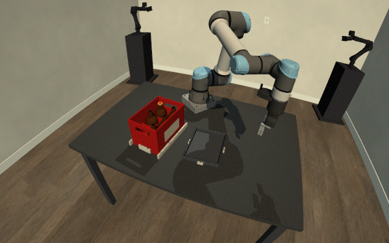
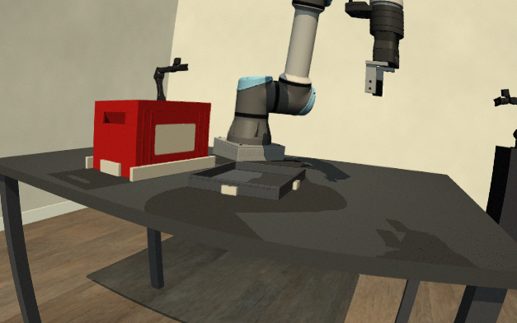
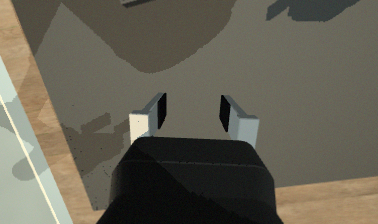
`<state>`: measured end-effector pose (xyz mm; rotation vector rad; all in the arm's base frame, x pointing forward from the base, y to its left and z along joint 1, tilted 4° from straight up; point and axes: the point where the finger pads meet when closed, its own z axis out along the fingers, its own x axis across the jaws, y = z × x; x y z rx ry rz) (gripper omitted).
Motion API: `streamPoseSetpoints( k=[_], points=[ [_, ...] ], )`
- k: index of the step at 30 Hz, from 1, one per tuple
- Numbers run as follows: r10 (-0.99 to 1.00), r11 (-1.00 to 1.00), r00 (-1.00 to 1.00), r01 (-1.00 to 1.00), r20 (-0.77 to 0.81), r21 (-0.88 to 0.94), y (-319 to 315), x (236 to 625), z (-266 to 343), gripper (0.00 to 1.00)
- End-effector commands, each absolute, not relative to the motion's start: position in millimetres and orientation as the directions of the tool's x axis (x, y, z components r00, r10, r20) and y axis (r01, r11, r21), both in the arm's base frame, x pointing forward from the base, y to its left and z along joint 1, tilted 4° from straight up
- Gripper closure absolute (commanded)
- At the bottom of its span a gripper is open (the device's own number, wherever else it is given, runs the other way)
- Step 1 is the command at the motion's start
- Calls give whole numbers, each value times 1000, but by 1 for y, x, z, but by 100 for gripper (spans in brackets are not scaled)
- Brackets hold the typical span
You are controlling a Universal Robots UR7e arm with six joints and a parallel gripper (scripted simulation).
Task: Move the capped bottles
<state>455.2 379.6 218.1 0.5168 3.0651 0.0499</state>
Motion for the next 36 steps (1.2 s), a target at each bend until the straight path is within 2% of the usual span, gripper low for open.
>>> streamPoseSetpoints(
  k=[1,7,8,22,25,36],
  points=[
    [273,961,-961,271,-31,52,357,452,218,0],
    [237,970,-971,235,-33,59,344,450,218,0],
    [279,960,-960,277,-30,46,355,452,218,0],
    [237,970,-971,235,-33,59,309,445,216,0],
    [252,967,-967,250,-32,52,320,447,216,0],
    [240,970,-970,238,-33,57,284,442,214,0]
  ],
)
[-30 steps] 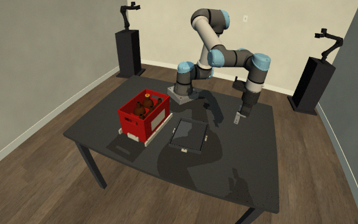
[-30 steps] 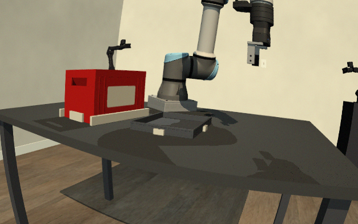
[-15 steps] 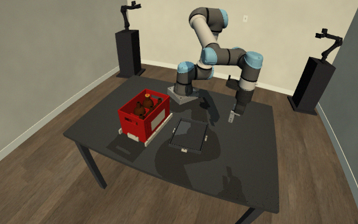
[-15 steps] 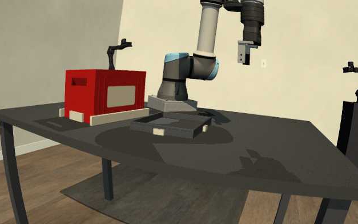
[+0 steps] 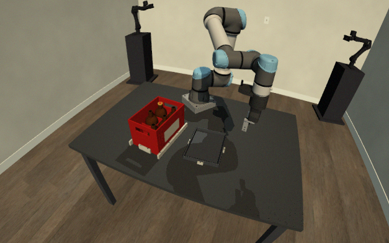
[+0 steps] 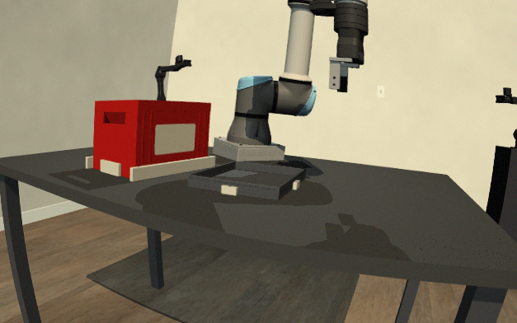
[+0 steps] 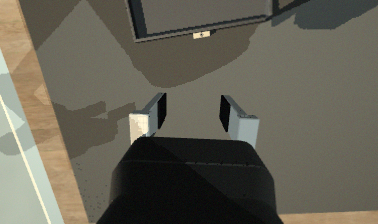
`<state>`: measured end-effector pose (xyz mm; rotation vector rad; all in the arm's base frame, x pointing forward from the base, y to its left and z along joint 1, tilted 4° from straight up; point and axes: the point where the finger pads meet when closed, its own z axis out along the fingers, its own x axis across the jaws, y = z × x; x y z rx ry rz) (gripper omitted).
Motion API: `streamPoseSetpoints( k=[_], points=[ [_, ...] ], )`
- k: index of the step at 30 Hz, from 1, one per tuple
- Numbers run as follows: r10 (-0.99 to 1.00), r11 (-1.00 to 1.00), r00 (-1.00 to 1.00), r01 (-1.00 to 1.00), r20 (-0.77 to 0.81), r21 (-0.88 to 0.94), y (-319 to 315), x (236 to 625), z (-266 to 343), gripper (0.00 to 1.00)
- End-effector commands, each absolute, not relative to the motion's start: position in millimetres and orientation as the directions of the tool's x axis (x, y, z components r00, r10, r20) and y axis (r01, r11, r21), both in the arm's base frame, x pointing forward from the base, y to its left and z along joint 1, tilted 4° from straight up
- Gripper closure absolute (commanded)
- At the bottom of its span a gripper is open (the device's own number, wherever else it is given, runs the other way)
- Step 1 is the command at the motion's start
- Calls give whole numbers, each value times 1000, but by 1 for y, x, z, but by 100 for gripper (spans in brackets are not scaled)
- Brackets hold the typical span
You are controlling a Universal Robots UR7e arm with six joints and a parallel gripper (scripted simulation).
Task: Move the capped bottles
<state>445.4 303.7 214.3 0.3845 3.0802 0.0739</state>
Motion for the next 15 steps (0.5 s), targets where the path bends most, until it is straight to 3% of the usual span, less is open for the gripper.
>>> streamPoseSetpoints(
  k=[1,15],
  points=[
    [239,970,-970,237,-33,58,281,442,214,0],
    [240,970,-970,238,-33,57,256,438,213,0]
  ],
)
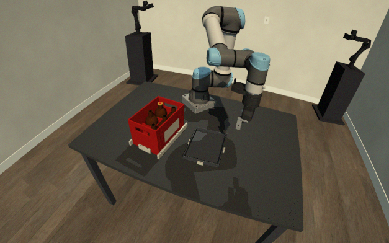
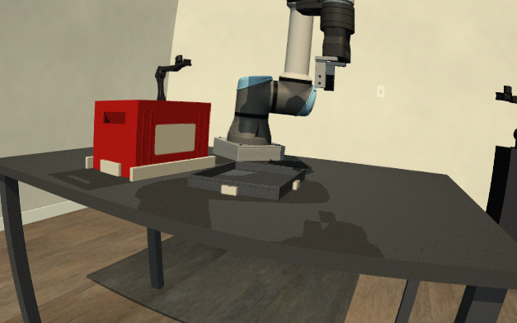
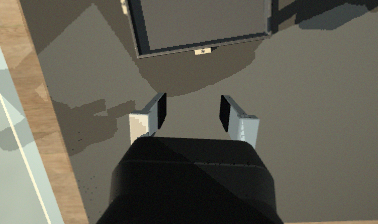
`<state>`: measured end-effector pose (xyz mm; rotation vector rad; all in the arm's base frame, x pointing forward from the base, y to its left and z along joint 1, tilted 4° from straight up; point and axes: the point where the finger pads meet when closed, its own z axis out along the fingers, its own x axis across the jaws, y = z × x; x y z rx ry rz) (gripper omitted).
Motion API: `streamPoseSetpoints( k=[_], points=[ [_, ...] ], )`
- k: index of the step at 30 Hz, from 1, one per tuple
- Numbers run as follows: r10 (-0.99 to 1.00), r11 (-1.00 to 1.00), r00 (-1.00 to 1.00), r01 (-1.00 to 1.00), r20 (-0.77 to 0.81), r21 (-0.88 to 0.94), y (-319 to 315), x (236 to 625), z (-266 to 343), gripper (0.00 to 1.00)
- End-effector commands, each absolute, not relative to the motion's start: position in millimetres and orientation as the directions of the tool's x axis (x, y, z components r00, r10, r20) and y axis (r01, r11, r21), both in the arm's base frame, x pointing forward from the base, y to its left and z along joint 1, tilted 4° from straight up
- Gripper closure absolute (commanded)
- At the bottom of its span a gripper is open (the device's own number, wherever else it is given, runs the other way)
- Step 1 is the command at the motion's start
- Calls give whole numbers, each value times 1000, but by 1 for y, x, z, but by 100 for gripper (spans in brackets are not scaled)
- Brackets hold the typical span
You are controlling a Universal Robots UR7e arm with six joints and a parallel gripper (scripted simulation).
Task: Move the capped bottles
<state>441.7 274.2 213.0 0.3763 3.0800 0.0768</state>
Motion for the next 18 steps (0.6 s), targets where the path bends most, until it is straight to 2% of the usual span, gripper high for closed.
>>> streamPoseSetpoints(
  k=[1,18],
  points=[
    [239,970,-970,237,-33,58,252,438,212,0],
    [239,970,-971,236,-33,58,217,433,210,0]
  ],
)
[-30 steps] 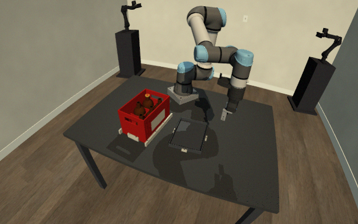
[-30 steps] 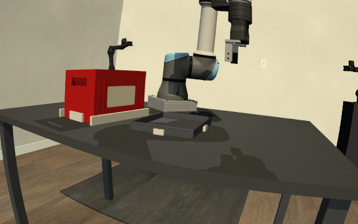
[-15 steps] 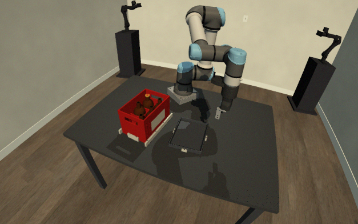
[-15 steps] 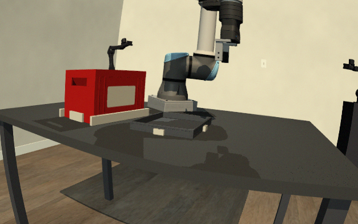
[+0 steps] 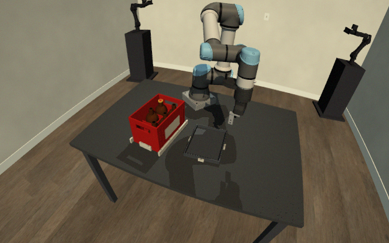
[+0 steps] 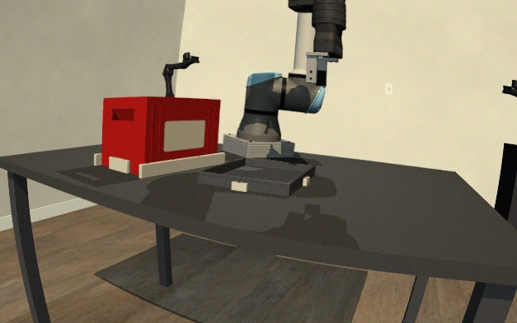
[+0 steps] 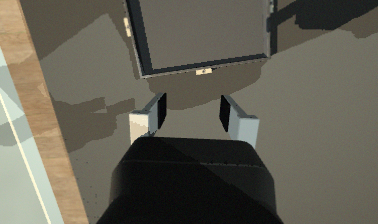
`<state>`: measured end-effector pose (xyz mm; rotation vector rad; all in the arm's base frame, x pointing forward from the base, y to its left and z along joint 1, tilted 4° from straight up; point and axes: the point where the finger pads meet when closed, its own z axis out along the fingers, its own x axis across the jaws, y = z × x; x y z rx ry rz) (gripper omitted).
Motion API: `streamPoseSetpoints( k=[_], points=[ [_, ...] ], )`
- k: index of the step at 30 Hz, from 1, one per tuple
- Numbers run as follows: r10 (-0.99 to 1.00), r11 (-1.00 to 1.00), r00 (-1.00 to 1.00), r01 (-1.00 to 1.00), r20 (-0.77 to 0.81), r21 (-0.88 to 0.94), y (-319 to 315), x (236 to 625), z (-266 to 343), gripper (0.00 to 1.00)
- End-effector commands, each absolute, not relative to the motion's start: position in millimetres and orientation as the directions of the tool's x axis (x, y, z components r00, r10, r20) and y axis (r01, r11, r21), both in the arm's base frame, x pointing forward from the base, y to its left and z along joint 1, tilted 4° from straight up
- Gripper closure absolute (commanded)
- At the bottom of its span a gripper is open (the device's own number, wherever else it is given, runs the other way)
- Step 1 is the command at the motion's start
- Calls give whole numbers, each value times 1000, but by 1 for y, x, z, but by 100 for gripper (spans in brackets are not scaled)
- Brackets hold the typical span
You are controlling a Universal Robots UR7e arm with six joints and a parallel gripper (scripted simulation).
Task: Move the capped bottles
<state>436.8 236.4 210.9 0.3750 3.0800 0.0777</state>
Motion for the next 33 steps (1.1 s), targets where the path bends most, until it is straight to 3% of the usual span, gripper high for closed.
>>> streamPoseSetpoints(
  k=[1,33],
  points=[
    [238,970,-971,236,-33,58,214,433,210,0],
    [239,970,-970,237,-33,57,150,425,206,0]
  ],
)
